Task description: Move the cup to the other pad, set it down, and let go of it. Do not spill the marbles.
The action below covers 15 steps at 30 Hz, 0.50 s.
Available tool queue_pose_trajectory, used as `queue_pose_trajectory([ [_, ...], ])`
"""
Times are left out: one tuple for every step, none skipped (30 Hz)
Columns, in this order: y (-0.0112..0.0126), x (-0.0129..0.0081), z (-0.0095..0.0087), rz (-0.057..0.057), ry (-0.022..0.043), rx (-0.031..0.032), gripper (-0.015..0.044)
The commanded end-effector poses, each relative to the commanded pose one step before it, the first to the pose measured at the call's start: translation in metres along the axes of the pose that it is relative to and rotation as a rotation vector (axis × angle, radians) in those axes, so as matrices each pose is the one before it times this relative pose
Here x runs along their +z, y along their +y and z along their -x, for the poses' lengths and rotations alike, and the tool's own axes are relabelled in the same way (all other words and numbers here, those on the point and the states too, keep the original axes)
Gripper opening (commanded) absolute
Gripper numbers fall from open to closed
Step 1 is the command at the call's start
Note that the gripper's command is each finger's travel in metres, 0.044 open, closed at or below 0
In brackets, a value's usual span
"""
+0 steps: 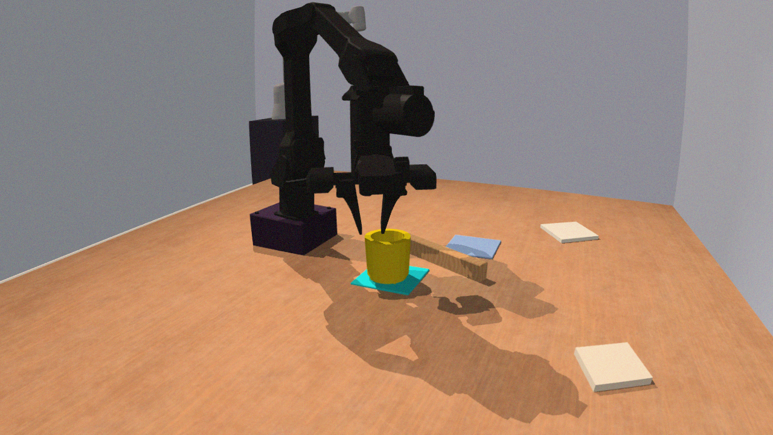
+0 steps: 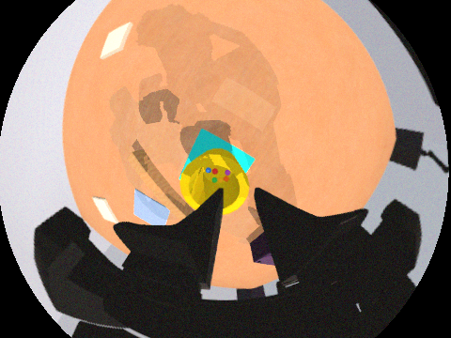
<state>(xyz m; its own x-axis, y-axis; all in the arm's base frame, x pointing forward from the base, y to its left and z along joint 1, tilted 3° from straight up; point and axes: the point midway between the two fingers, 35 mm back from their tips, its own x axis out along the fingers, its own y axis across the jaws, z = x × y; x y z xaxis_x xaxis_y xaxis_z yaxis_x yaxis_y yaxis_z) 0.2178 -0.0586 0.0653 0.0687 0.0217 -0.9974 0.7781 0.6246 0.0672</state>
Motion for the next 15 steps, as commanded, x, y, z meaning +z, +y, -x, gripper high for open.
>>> queue_pose_trajectory([
  [0.00033, -0.00010, 0.00540, 0.0048, 0.00260, 0.00362, 0.0146],
  [-0.00005, 0.00006, 0.00129, 0.0001, 0.00009, 0.00007, 0.0146],
  [-0.00007, 0.00008, 0.00129, 0.0001, 0.00008, 0.00006, 0.0146],
  [-0.00007, 0.00007, 0.00129, 0.0001, 0.00008, 0.00006, 0.0146],
  [-0.00011, 0.00010, 0.00129, 0.0001, 0.00008, 0.00006, 0.0146],
  [-0.00013, 0.00012, 0.00129, 0.0001, 0.00008, 0.00006, 0.0146],
  [-0.00016, 0.00015, 0.00128, 0.0001, 0.00008, 0.00005, 0.0146],
  [-0.00015, 0.00013, 0.00083, 0.0001, 0.00005, 0.00003, 0.0146],
  [-0.00014, 0.00017, -0.00369, -0.0045, -0.00312, -0.00384, 0.0173],
  [0.00000, 0.00000, 0.00000, 0.0000, 0.00000, 0.00000, 0.0199],
  [0.00000, 0.00000, 0.00000, 0.0000, 0.00000, 0.00000, 0.0225],
  [0.00000, 0.00000, 0.00000, 0.0000, 0.00000, 0.00000, 0.0252],
  [0.00000, 0.00000, 0.00000, 0.0000, 0.00000, 0.00000, 0.0278],
  [0.00000, 0.00000, 0.00000, 0.0000, 0.00000, 0.00000, 0.0304],
  [0.00000, 0.00000, 0.00000, 0.0000, 0.00000, 0.00000, 0.0330],
])
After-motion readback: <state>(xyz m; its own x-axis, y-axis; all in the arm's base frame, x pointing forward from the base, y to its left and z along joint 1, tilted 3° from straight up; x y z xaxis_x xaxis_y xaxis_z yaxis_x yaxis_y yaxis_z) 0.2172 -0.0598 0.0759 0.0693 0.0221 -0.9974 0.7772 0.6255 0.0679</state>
